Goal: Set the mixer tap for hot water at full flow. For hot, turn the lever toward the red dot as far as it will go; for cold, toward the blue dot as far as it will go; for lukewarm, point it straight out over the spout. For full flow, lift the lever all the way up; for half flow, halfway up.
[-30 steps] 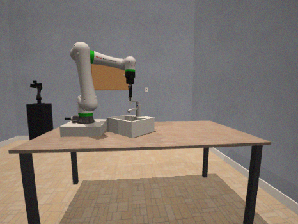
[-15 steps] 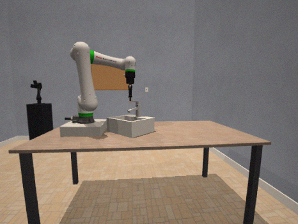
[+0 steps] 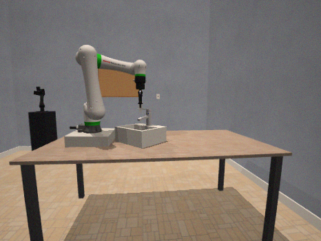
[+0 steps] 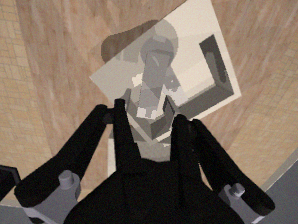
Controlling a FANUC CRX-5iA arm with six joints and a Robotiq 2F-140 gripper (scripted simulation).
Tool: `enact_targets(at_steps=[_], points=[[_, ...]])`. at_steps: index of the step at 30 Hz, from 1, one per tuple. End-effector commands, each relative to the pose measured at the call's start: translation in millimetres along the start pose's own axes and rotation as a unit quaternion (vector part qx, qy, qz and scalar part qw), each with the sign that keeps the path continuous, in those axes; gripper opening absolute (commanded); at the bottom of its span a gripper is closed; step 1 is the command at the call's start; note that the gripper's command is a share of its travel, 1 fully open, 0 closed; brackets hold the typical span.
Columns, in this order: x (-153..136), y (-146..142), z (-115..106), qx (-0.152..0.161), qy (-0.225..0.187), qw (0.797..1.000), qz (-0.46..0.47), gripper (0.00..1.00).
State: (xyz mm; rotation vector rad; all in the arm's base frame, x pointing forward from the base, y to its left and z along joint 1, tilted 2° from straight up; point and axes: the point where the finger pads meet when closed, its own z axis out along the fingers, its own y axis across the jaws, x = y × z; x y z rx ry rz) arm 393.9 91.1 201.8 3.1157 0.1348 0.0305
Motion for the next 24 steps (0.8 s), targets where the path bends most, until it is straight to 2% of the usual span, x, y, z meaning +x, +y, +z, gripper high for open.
enact_targets(at_steps=[1,24], points=[[0,0,-5,0.0,0.0,1.0,0.0,0.4],[0,0,-54,0.0,0.0,1.0,0.0,0.4]])
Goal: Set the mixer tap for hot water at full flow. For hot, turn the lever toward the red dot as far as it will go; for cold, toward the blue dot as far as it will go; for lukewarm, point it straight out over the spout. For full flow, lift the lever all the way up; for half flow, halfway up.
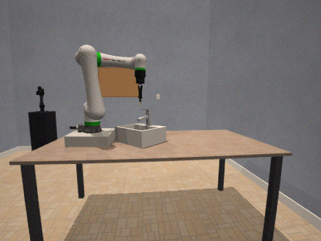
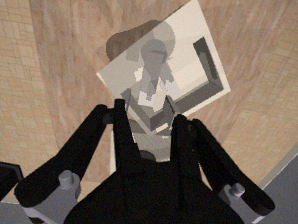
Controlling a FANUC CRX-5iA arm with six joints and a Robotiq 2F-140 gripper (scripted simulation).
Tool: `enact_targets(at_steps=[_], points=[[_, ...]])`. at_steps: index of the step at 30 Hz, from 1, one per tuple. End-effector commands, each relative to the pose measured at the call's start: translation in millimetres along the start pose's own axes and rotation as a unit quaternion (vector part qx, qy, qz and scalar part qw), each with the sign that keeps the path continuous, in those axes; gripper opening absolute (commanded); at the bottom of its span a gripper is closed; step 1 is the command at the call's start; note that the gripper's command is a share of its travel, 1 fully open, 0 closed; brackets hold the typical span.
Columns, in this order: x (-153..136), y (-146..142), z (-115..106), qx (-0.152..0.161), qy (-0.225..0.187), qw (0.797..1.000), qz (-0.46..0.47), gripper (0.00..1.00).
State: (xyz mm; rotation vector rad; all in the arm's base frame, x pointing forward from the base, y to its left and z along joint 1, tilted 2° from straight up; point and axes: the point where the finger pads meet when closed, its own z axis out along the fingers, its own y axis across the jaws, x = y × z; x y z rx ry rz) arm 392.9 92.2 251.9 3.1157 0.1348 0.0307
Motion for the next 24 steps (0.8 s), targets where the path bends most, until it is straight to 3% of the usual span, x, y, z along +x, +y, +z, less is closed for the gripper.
enact_targets(at_steps=[1,15,16,24], points=[[0.1,0.0,-5.9,0.0,0.0,1.0,0.0,0.4],[0.1,0.0,-13.9,0.0,0.0,1.0,0.0,0.4],[0.1,0.0,-13.9,0.0,0.0,1.0,0.0,0.0],[0.1,0.0,-13.9,0.0,0.0,1.0,0.0,0.0]])
